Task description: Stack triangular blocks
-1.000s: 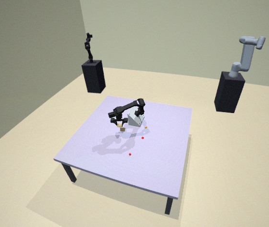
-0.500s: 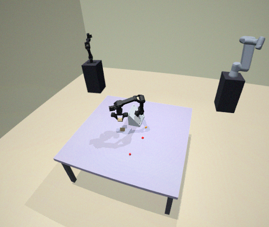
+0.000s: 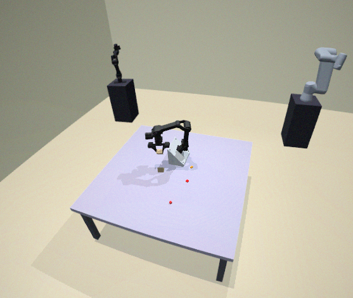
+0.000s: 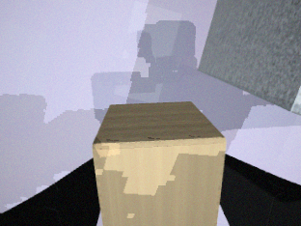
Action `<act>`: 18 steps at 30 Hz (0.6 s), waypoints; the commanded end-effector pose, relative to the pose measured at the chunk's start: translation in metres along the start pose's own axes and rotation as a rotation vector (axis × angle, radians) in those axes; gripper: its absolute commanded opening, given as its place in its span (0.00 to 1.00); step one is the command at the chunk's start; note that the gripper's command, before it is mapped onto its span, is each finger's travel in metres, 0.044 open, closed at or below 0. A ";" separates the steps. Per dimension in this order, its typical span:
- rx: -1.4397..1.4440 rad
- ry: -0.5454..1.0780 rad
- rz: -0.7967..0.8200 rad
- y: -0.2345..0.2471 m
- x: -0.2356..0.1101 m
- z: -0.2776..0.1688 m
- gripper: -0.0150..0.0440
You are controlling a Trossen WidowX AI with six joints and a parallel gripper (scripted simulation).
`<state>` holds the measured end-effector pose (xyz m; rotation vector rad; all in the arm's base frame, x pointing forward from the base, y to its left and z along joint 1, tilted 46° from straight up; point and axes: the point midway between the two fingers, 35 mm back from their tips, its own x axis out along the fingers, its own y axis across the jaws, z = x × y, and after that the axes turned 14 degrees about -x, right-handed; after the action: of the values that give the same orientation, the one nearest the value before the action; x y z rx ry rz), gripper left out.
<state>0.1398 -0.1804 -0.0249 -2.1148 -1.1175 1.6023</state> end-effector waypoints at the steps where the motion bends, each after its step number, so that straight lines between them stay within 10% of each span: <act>1: -0.010 -0.005 0.002 -0.002 0.001 0.002 0.25; 18: -0.012 -0.002 0.000 -0.001 0.072 -0.027 0.25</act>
<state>0.1676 -0.1297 -0.0608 -2.1190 -1.1372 1.6089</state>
